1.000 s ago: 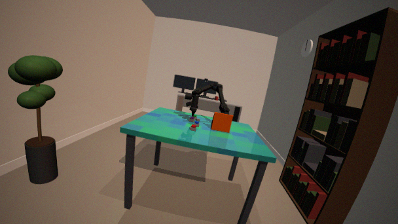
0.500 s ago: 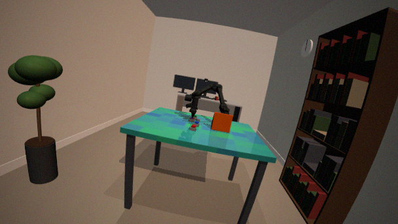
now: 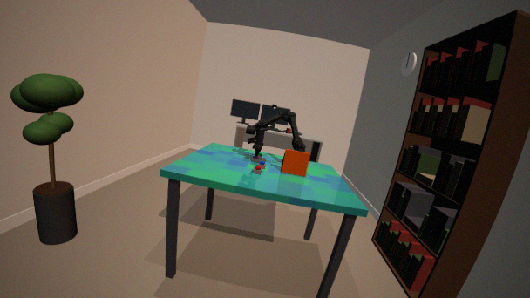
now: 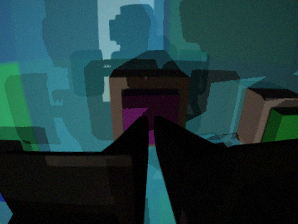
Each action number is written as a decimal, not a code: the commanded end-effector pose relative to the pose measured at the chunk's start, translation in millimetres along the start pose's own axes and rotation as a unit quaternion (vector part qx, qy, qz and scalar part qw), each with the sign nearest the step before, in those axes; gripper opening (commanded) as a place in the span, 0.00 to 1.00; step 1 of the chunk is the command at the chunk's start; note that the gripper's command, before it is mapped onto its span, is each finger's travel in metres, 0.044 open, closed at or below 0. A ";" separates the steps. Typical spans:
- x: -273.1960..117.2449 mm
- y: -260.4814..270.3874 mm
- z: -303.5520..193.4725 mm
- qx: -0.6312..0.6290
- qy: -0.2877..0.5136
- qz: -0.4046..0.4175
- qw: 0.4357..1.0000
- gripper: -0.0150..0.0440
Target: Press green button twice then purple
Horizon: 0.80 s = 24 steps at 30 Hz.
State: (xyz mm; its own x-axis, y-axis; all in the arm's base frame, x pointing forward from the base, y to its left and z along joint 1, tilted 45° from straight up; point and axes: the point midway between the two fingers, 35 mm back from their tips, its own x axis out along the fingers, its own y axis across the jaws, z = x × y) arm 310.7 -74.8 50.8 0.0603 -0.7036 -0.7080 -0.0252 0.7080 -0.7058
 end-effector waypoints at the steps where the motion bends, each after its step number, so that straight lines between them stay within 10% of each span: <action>1: -26.3 0.2 1.1 0.000 -0.004 -0.001 1.000 0.29; 6: -28.9 0.1 0.9 0.000 -0.003 -0.001 1.000 0.29; 20: -82.8 204.2 -5.4 -0.008 -0.006 0.036 0.999 0.91; 24: -91.6 257.9 -33.0 -0.006 -0.003 0.026 1.000 0.93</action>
State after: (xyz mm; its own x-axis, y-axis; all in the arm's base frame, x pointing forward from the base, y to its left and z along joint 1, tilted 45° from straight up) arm 293.0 132.7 -38.9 0.0725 -0.6515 -0.7552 -0.0444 0.7544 -0.6550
